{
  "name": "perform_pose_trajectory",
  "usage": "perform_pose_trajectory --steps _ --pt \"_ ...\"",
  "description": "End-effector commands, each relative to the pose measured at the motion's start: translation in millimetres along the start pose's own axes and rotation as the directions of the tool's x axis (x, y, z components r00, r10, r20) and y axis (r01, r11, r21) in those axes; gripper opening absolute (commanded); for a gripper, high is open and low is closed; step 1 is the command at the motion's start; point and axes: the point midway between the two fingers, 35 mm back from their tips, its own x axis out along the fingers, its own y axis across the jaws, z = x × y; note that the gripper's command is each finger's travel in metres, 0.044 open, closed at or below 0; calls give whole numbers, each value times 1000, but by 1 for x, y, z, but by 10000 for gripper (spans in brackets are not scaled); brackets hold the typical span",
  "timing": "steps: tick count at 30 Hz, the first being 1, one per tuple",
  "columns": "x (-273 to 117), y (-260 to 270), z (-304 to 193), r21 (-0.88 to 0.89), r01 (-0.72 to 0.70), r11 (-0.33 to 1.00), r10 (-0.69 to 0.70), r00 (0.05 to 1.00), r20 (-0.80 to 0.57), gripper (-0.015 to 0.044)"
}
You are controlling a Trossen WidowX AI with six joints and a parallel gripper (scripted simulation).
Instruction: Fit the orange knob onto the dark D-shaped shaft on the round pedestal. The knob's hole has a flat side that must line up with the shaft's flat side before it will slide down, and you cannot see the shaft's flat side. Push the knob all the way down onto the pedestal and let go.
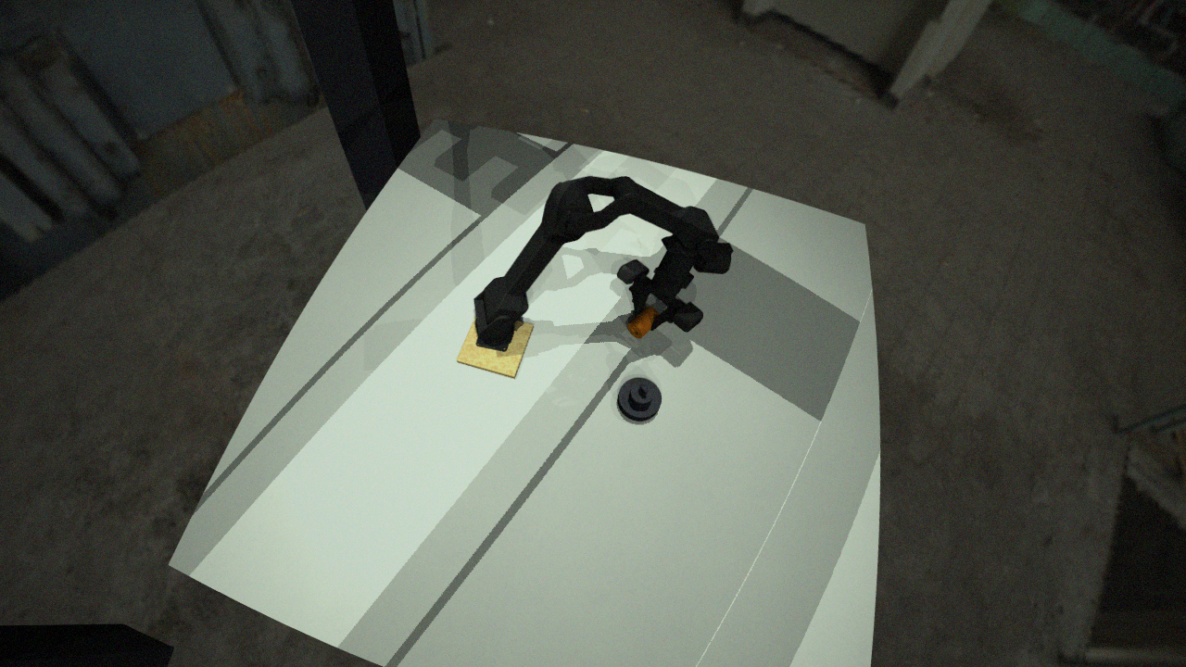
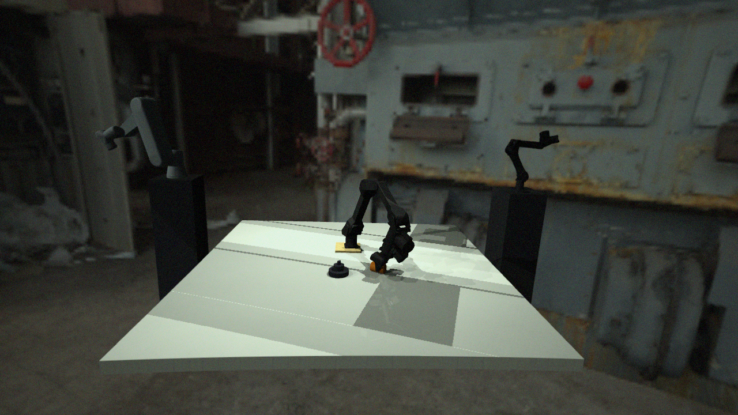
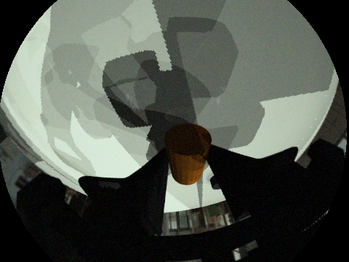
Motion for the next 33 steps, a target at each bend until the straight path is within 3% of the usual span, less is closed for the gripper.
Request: perform_pose_trajectory --steps 1,16,33 --pt "0 0 0 0 1 1000 -1 1000 2 179" --pt "-5 0 -15 0 0 1000 0 970 242 179" --pt "-5 -1 -33 -1 1 1000 0 863 504 179"
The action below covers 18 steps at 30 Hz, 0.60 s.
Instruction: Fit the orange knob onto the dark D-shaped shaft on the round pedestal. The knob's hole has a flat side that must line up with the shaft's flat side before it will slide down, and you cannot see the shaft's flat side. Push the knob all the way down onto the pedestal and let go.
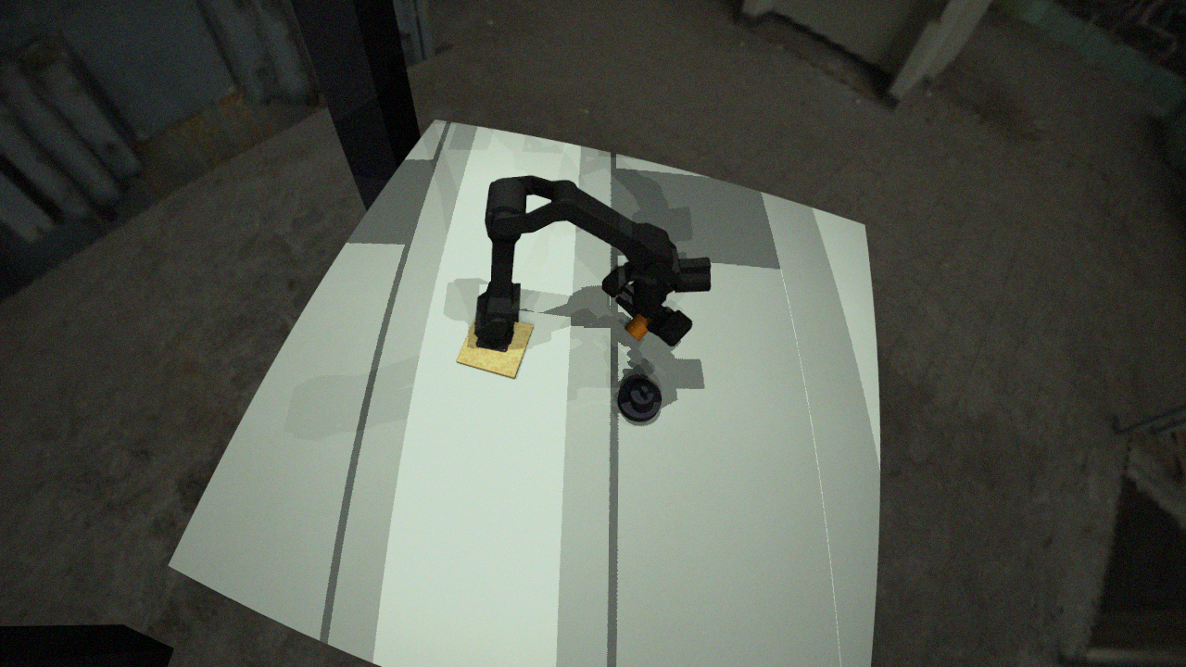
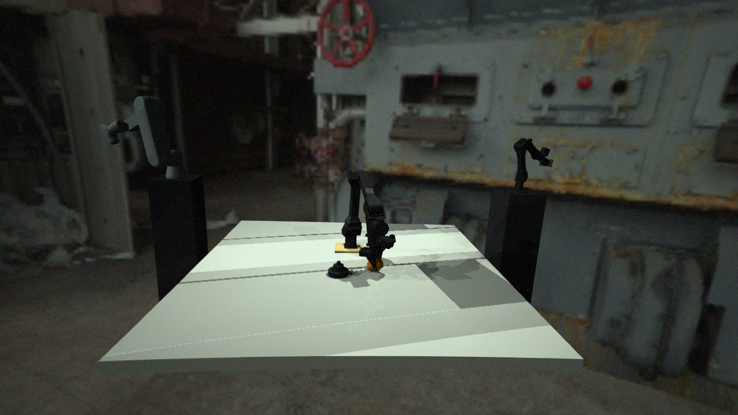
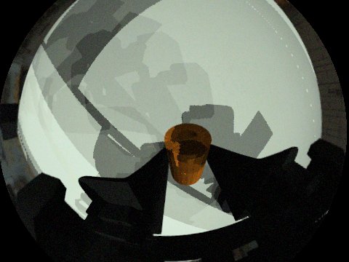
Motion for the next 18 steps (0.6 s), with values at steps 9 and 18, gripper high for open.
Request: perform_pose_trajectory --steps 9,18 --pt "-5 1 -12 -4 1 1000 -1 981 195 179" --pt "-6 0 -22 -5 2 1000 0 943 333 179"
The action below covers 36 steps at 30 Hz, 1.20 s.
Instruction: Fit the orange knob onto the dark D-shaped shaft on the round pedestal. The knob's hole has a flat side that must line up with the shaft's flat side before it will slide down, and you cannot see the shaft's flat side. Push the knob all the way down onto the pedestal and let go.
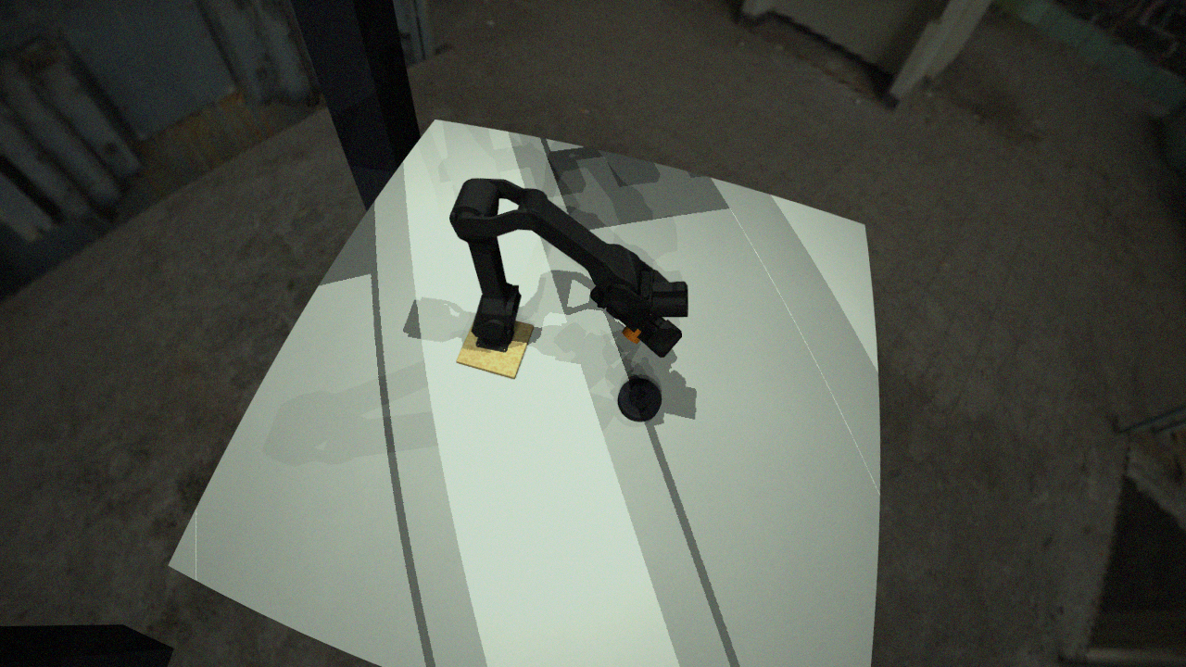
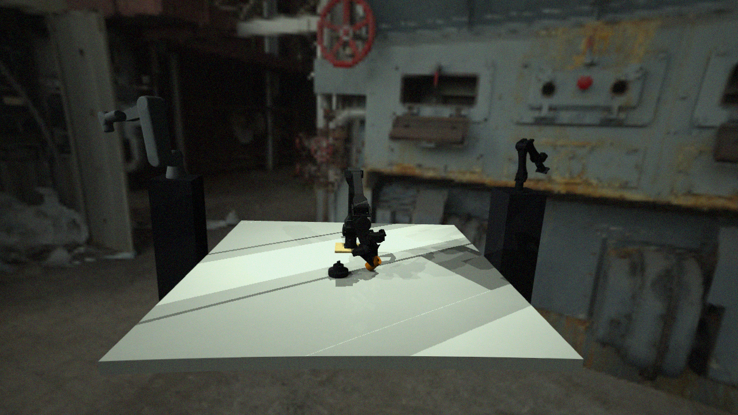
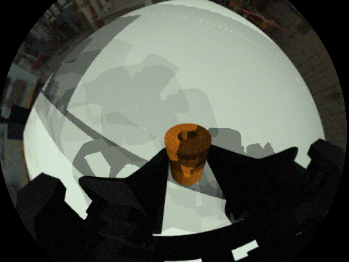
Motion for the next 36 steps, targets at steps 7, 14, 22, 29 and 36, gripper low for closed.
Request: perform_pose_trajectory --steps 7,14,22,29,36 --pt "-4 1 -10 -5 3 1000 -2 987 158 179" --pt "-6 1 -18 -6 3 1000 -1 964 266 179" --pt "-6 1 -23 -6 2 1000 0 943 332 179" --pt "-6 1 -22 -3 -2 1000 3 948 318 260" --pt "-6 1 -22 -3 -2 1000 3 948 318 260"
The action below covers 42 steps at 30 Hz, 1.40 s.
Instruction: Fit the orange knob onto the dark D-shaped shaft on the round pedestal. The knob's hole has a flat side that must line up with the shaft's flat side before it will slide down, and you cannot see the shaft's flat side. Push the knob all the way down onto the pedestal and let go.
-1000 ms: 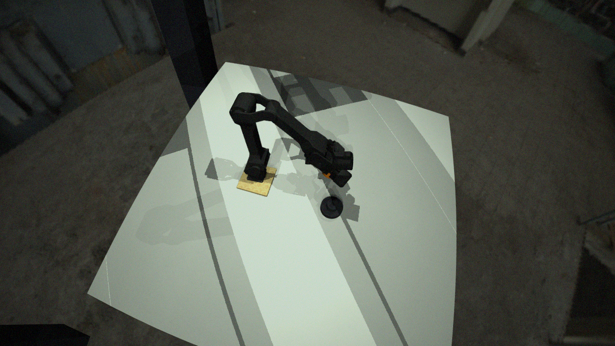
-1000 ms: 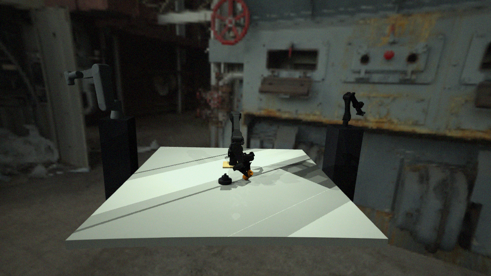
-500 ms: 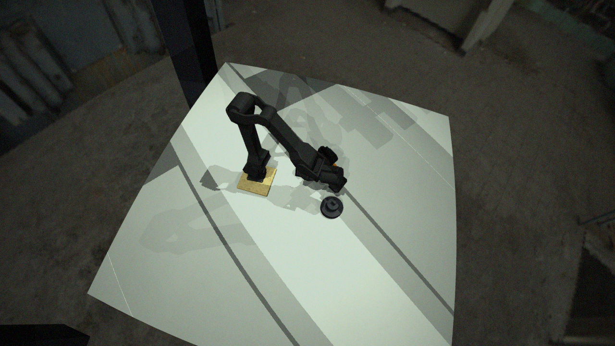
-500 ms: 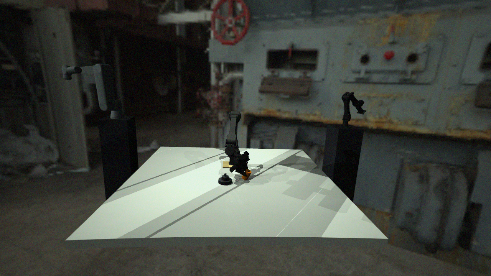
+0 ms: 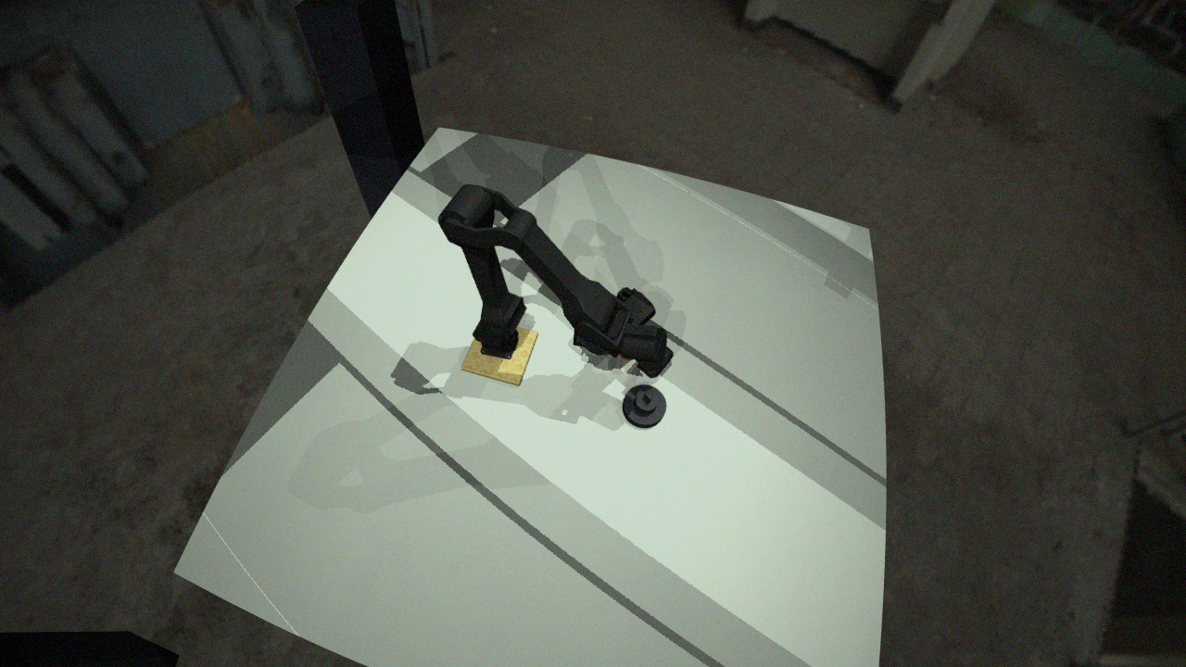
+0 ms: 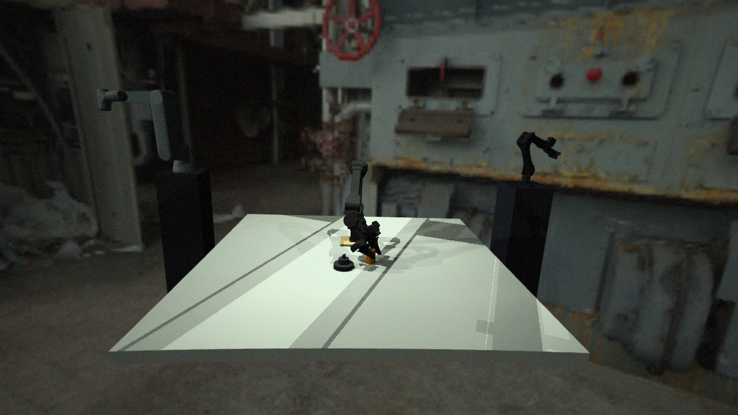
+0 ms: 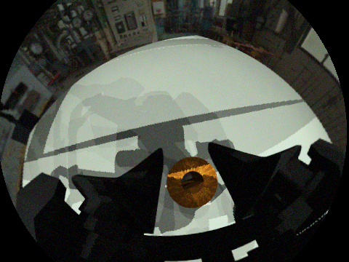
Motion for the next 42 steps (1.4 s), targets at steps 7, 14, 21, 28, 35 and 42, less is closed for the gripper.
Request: perform_pose_trajectory --steps 7,14,21,28,35,42 --pt "0 0 0 1 -3 1000 3 1000 4 260" --pt "0 0 0 1 -3 1000 3 1000 4 260" --pt "0 0 0 1 -3 1000 3 1000 4 391" --pt "0 0 0 1 -3 1000 3 1000 4 440" --pt "-56 0 54 0 0 1000 0 1000 0 440" --pt "-58 0 55 11 -6 1000 7 999 -48 440"
